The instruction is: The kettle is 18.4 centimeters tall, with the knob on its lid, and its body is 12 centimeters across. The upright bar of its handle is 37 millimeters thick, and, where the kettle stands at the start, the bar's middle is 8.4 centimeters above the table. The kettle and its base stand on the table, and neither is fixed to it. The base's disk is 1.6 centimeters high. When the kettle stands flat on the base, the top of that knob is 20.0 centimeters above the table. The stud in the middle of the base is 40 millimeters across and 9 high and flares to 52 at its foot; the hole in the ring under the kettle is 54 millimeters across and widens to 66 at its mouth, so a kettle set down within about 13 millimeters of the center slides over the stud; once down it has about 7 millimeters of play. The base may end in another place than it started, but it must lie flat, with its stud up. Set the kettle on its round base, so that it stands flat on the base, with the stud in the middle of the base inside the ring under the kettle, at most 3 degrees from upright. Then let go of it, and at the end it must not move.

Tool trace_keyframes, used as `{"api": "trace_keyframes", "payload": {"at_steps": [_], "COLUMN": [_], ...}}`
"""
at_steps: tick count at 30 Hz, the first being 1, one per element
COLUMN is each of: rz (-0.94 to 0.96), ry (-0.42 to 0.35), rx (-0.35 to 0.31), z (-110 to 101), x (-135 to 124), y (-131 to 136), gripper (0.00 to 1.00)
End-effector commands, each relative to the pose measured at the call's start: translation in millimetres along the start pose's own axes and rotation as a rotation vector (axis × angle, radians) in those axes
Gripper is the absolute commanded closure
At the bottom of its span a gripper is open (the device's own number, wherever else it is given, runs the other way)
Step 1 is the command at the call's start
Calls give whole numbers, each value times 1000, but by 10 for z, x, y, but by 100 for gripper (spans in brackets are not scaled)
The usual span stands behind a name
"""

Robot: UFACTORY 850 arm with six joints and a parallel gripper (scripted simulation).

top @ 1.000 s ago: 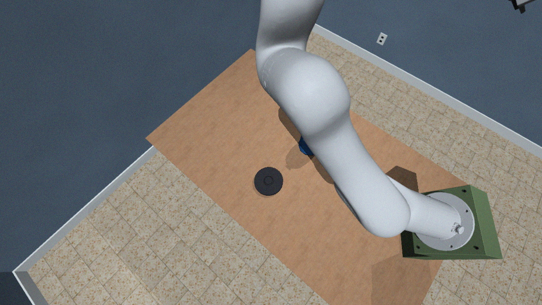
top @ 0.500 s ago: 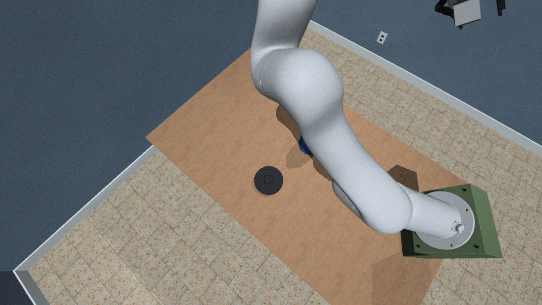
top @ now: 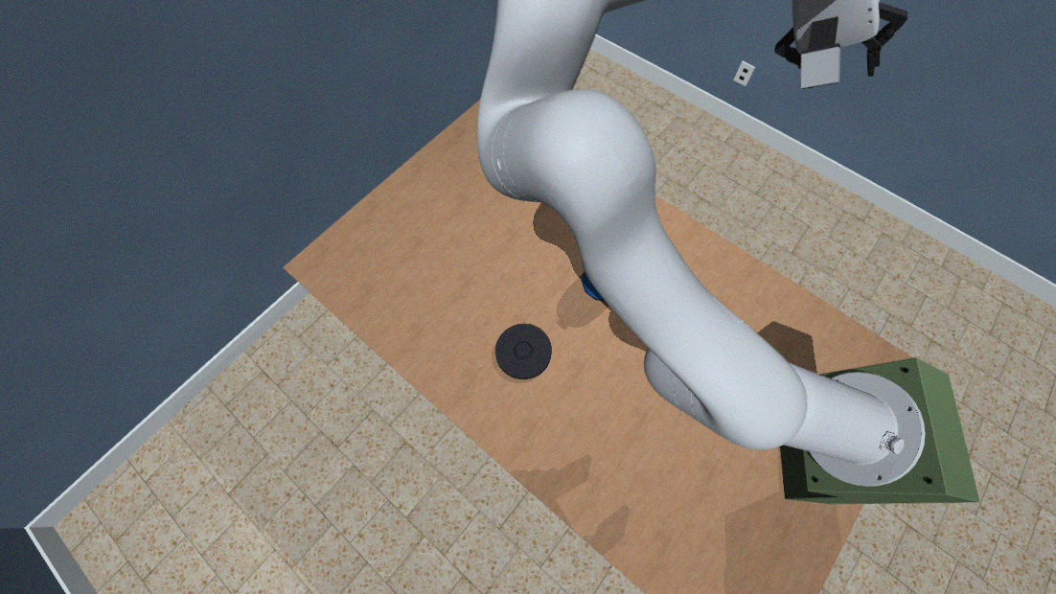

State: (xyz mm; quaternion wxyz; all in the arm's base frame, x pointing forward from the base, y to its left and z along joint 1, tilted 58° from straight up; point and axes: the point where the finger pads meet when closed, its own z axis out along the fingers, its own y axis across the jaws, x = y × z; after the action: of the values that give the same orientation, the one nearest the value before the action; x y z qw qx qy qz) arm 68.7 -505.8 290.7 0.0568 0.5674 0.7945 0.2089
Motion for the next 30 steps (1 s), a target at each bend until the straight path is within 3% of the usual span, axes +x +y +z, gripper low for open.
{"api": "trace_keyframes", "payload": {"at_steps": [1, 17, 19, 30], "rz": [8, 70, 70, 135], "ry": [-4, 21, 21, 57], "rx": [-46, -234, -234, -350], "z": [155, 773, 773, 1168], "x": [-67, -106, -106, 8], "y": [306, 1557, 1557, 2370], "gripper": [19, 19, 19, 19]}}
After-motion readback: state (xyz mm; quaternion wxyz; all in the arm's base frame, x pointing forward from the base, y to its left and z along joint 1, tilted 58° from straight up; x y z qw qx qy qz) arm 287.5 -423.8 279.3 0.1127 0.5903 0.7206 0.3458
